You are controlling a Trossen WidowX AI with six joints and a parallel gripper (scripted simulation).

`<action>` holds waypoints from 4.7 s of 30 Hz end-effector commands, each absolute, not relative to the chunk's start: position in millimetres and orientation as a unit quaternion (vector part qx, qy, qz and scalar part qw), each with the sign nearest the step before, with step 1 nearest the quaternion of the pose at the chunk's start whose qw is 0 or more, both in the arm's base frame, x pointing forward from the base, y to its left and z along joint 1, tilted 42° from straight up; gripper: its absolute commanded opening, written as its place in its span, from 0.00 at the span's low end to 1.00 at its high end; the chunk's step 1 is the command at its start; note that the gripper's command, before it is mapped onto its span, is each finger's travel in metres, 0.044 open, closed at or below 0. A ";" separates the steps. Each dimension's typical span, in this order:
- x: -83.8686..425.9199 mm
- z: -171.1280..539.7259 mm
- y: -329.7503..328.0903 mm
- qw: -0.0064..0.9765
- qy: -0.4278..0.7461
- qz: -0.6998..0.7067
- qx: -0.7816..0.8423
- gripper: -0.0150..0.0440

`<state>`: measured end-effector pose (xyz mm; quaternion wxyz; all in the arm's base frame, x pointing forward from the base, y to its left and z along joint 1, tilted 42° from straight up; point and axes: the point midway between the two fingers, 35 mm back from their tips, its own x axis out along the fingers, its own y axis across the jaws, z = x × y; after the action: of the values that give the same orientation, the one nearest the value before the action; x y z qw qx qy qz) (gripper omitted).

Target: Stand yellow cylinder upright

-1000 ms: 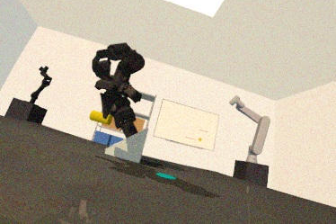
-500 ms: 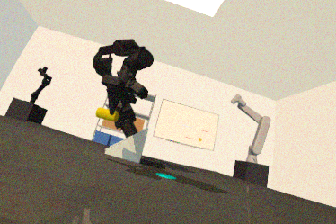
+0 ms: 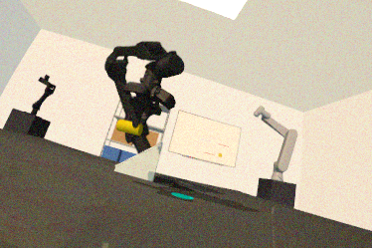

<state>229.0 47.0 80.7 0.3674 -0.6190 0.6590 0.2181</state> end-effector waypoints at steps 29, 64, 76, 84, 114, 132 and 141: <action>242.6 25.7 123.8 0.384 0.664 0.205 -0.608 0.43; 232.0 -31.6 172.2 0.407 0.675 0.208 -0.580 0.43; 230.8 -38.6 168.1 0.427 0.678 0.236 -0.550 0.43; 230.2 -42.8 165.8 0.440 0.678 0.255 -0.530 0.43; 229.4 -55.0 160.2 0.495 0.660 0.326 -0.461 0.43; 229.9 -59.1 158.2 0.529 0.637 0.367 -0.425 0.43; 230.3 -60.2 157.5 0.546 0.622 0.386 -0.408 0.43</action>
<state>229.1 156.1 -62.5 0.5373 -0.4133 0.6304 0.3784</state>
